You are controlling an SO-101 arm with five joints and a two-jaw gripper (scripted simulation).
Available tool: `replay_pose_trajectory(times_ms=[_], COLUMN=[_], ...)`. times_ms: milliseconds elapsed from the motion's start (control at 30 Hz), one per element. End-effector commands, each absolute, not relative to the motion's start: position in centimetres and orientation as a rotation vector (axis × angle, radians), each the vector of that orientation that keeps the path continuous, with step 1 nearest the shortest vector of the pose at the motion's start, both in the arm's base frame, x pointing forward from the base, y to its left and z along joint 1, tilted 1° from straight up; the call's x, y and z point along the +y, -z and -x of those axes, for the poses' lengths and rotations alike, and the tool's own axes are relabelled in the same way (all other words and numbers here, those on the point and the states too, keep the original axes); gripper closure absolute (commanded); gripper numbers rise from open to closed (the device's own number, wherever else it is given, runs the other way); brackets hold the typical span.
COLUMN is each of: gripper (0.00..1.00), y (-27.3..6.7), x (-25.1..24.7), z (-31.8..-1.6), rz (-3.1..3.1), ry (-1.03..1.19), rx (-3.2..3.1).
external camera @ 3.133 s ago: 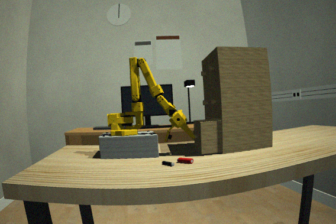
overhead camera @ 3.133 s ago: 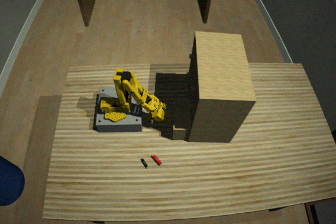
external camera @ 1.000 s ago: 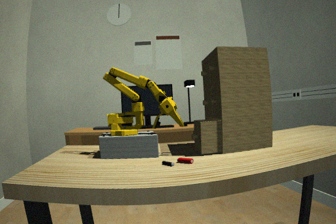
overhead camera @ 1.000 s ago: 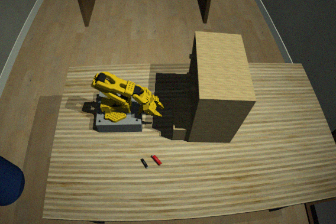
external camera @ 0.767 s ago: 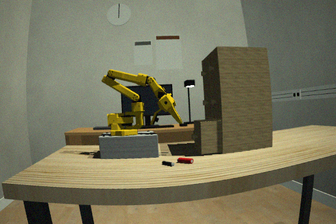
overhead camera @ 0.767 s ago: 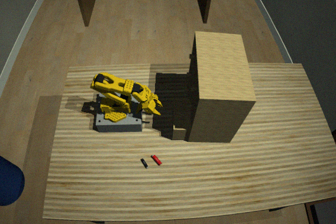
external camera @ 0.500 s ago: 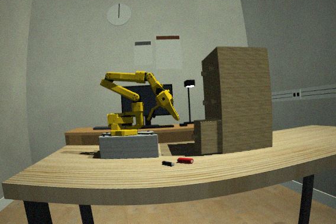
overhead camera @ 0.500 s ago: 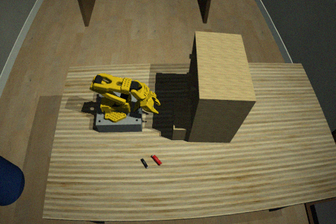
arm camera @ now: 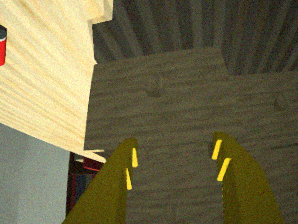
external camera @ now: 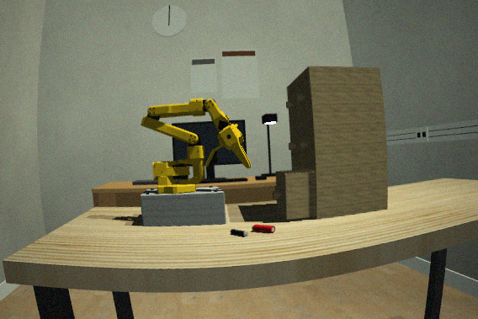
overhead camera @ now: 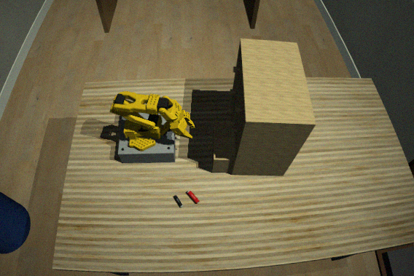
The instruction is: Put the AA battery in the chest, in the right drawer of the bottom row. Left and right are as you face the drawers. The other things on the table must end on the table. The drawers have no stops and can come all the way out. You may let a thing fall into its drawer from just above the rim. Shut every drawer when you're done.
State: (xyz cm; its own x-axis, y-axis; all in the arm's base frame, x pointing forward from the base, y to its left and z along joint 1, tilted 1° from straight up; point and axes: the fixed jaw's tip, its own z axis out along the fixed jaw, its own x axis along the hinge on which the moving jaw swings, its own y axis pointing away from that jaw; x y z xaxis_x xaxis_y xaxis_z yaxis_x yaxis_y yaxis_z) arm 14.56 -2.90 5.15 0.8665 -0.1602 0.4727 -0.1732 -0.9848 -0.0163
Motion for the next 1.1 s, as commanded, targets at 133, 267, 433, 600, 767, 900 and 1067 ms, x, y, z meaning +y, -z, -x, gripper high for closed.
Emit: replay_pose_trajectory(times_ms=[133, 267, 433, 600, 767, 900, 1067], gripper=[0.79, 0.79, 0.79, 0.79, 0.79, 0.79, 0.79], y=[-5.65, -5.65, -5.65, -5.65, -5.65, -5.65, -5.60], x=[-2.96, -2.96, -2.96, -2.96, -2.96, -2.96, -3.00], z=[-14.74, -14.74, -14.74, -14.74, -14.74, -14.74, -14.65], rz=[-3.000, -3.000, -3.000, -3.000, -3.000, -3.000, -3.004], ry=[-0.794, -0.794, -0.794, -0.794, -0.794, -0.794, -0.803], rx=[-0.289, -0.289, -0.289, -0.289, -0.289, -0.289, -0.483])
